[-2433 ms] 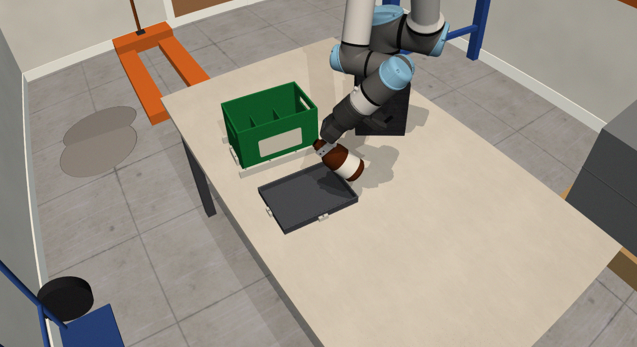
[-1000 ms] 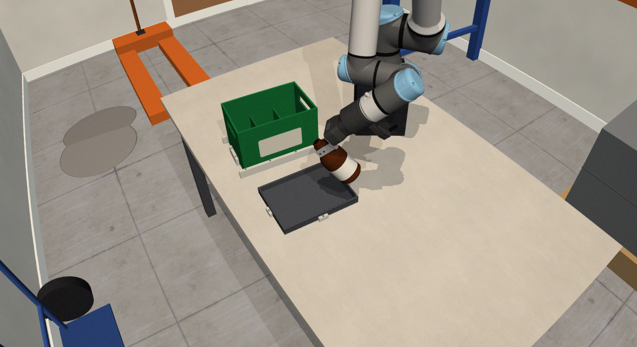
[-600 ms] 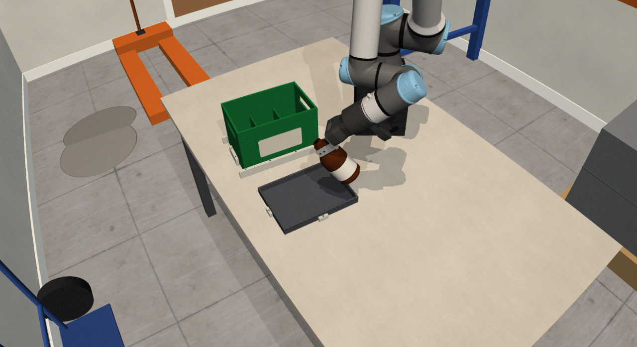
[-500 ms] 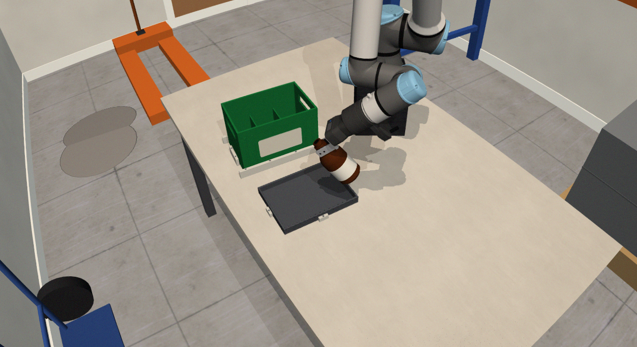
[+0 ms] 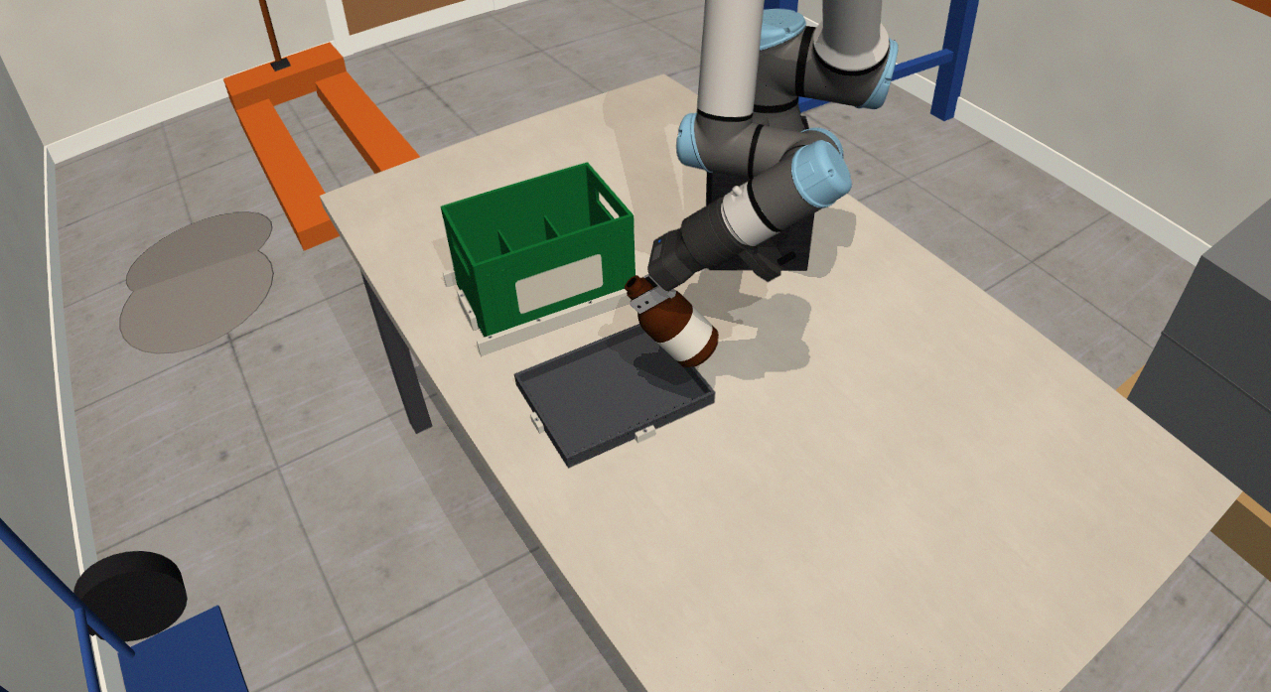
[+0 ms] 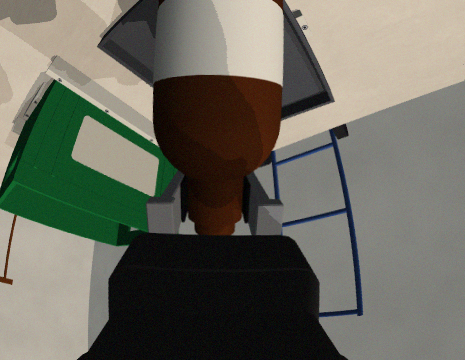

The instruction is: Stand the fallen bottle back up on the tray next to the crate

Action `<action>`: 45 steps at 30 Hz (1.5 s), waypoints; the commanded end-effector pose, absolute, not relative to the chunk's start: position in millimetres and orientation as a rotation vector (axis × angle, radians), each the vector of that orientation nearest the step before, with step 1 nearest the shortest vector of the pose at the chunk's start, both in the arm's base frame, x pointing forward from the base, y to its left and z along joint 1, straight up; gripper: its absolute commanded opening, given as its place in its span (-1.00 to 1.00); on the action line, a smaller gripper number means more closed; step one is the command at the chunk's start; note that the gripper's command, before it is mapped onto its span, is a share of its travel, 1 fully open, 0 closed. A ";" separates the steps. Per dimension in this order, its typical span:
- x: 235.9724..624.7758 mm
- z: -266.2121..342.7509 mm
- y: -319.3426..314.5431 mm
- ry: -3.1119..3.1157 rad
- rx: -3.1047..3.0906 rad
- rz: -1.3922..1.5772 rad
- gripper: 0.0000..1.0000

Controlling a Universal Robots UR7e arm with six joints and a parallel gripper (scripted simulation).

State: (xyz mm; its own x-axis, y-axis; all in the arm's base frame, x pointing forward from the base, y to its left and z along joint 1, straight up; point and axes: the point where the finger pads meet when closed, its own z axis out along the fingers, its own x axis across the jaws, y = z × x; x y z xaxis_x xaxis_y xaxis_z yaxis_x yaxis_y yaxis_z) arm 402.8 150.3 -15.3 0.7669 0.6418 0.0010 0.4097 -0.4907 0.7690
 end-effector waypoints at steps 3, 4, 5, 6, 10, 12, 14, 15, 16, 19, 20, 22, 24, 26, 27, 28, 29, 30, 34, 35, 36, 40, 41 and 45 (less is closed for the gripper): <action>403.2 -14.7 150.4 0.781 2.154 0.370 -1.00; 403.2 -14.7 150.4 0.781 2.154 0.370 -1.00; 403.2 -14.7 150.4 0.781 2.154 0.370 -1.00; 403.2 -14.7 150.4 0.781 2.154 0.370 -1.00; 403.2 -14.7 150.4 0.781 2.154 0.370 -1.00; 403.2 -14.7 150.4 0.781 2.154 0.370 -1.00; 403.2 -14.7 150.4 0.781 2.154 0.370 -1.00; 403.2 -14.7 150.4 0.781 2.154 0.370 -1.00; 403.2 -14.7 150.4 0.781 2.154 0.370 -1.00; 403.2 -14.8 150.3 0.781 2.153 0.370 -1.00; 403.2 -14.8 150.3 0.780 2.153 0.370 -1.00; 403.2 -14.8 150.3 0.780 2.151 0.371 -1.00; 403.2 -14.9 150.3 0.778 2.147 0.372 -1.00; 403.3 -15.0 150.2 0.776 2.141 0.373 -1.00; 403.3 -15.0 150.2 0.775 2.138 0.374 -1.00; 403.3 -15.1 150.2 0.774 2.134 0.375 -1.00; 403.3 -15.1 150.2 0.774 2.134 0.375 -1.00; 403.3 -15.1 150.2 0.774 2.134 0.375 -1.00; 403.5 -15.4 150.1 0.766 2.114 0.380 -1.00; 403.5 -15.4 150.0 0.764 2.108 0.382 -1.00; 403.5 -15.5 150.0 0.762 2.102 0.384 -1.00; 403.5 -15.7 150.0 0.752 2.076 0.392 -1.00; 403.5 -15.7 150.1 0.750 2.069 0.394 -1.00; 403.3 -15.7 150.2 0.740 2.043 0.403 -1.00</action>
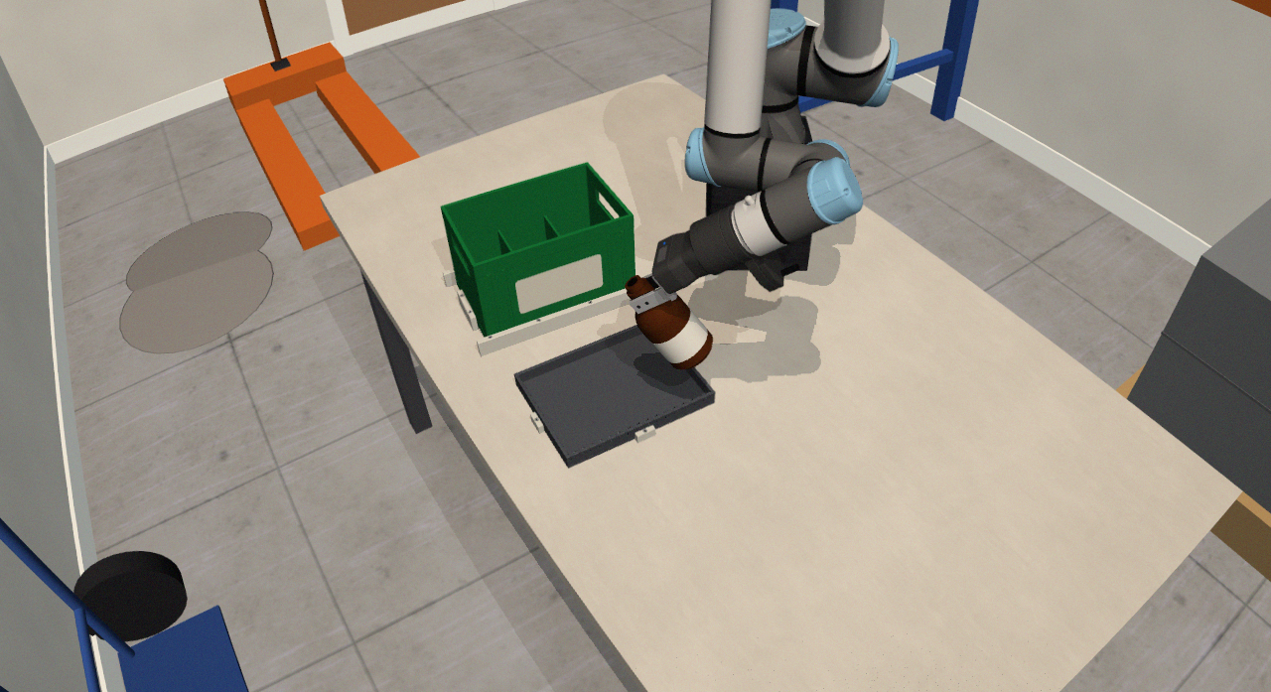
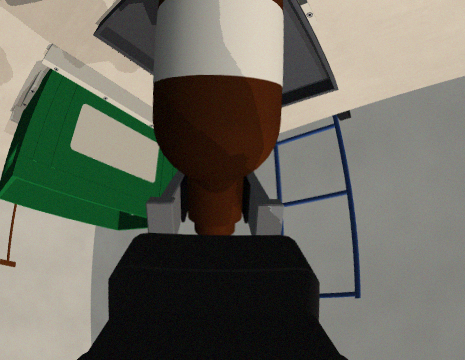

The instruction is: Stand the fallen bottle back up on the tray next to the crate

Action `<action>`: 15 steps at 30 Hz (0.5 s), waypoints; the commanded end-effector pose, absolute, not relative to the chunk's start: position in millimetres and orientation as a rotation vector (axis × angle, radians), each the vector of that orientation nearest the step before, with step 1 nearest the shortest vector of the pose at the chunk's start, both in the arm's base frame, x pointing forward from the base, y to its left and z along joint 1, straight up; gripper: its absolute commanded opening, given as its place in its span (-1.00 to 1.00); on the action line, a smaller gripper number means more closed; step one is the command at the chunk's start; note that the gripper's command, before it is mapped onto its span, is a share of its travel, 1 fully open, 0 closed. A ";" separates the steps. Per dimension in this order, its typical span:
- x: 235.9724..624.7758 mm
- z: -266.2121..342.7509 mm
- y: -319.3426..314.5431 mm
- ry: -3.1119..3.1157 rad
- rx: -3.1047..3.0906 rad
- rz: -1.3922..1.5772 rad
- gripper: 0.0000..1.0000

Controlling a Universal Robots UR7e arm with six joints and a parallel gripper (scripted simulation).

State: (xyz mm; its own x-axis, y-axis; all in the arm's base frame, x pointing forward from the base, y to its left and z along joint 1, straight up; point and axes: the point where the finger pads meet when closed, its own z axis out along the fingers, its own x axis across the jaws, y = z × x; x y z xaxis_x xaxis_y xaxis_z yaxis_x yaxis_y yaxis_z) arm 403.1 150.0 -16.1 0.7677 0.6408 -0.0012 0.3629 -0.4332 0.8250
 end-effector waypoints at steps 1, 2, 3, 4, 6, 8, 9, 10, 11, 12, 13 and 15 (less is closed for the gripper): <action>403.3 -15.7 150.2 0.740 2.043 0.403 -1.00; 403.3 -15.7 150.2 0.740 2.043 0.403 -1.00; 403.3 -15.7 150.3 0.738 2.037 0.406 -1.00; 403.2 -15.7 150.3 0.736 2.031 0.408 -1.00; 403.1 -15.7 150.5 0.732 2.020 0.412 -1.00; 403.0 -15.6 150.6 0.729 2.011 0.415 -1.00; 402.9 -15.6 150.7 0.727 2.007 0.417 -1.00; 402.9 -15.5 150.7 0.726 2.003 0.418 -1.00; 402.8 -15.5 150.8 0.725 2.000 0.419 -1.00; 402.8 -15.5 150.8 0.724 1.998 0.420 -1.00; 402.8 -15.5 150.8 0.723 1.996 0.421 -1.00; 402.7 -15.4 150.9 0.722 1.993 0.422 -1.00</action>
